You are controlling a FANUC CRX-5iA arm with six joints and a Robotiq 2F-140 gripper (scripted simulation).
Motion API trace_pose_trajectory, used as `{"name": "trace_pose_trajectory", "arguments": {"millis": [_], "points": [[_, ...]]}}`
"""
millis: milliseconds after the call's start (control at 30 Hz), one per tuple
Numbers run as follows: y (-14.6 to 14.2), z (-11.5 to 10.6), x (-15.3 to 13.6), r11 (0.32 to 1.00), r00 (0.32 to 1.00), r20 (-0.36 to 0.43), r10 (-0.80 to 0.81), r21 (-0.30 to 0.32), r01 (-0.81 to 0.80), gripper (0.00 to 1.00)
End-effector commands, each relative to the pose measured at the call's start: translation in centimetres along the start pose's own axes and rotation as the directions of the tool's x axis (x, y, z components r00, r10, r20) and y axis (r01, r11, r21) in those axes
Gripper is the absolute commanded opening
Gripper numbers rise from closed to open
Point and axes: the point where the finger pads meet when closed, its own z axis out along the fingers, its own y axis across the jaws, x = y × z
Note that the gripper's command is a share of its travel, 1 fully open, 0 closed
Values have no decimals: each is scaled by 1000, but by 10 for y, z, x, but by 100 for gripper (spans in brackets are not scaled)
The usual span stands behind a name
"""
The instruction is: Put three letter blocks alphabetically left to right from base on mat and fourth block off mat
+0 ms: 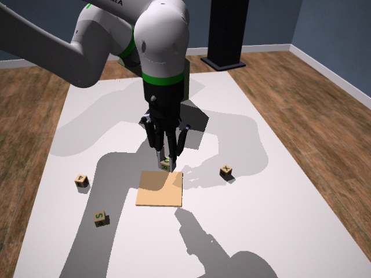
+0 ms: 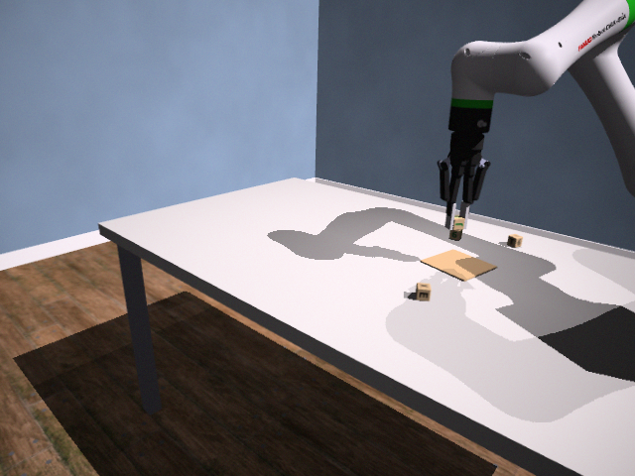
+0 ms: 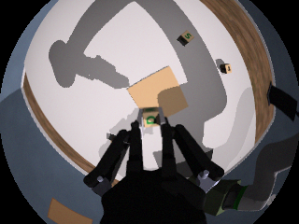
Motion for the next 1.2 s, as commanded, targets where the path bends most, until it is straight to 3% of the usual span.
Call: {"name": "trace_pose_trajectory", "arguments": {"millis": [0, 400, 467, 800, 1167], "points": [[-2, 0, -4, 990, 990, -9, 139, 2, -139, 16], [-7, 0, -16, 861, 861, -8, 509, 5, -509, 16], [-7, 0, -16, 861, 861, -8, 509, 5, -509, 16], [-11, 0, -26, 636, 636, -6, 772, 8, -772, 16], [-11, 0, -27, 622, 622, -6, 783, 8, -783, 16]]}}
